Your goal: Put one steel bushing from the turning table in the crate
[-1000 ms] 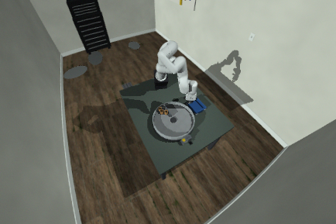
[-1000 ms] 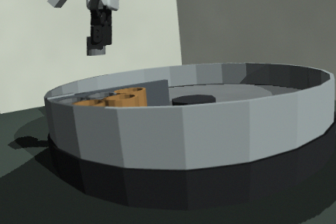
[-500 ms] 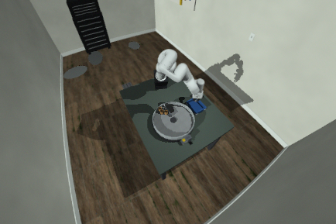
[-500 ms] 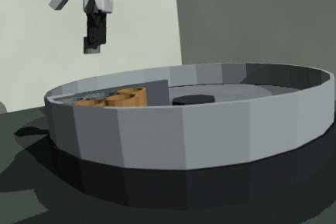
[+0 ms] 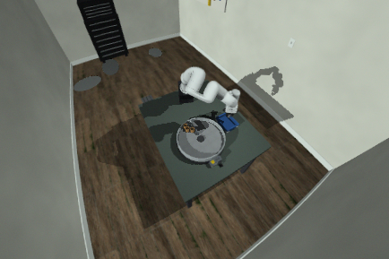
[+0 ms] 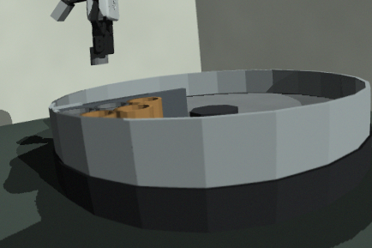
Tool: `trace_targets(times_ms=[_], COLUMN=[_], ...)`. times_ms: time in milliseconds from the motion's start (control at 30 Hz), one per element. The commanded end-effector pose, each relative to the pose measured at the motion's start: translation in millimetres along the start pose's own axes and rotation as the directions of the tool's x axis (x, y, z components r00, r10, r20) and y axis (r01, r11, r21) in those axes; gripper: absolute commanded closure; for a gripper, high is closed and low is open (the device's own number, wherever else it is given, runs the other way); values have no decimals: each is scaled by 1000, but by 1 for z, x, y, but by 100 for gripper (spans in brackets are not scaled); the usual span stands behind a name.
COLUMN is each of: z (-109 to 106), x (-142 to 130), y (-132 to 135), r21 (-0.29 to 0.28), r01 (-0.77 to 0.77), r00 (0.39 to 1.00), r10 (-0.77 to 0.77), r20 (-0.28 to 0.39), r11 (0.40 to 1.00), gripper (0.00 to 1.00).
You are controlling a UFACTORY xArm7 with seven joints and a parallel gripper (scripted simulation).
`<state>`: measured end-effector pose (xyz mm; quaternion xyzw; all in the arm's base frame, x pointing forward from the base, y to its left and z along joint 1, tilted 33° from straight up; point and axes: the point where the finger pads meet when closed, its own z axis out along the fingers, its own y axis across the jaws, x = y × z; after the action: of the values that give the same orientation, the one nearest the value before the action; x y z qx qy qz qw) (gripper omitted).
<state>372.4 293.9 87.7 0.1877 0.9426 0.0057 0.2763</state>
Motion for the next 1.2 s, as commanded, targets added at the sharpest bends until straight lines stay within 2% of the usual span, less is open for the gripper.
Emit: trace_targets(times_ms=[0,867,1033,1167], z=[0,0,5,23], x=[1,2,2,2], y=[2,3,3,3], r21=[8,8,8,8], r01=[-1,-1,-1,-1], r00=[1000,1000,1000,1000], r10=[1,1,1,1], r20=[13,13,13,13], r11=[1000,1000,1000,1000], gripper=[100,100,100,100])
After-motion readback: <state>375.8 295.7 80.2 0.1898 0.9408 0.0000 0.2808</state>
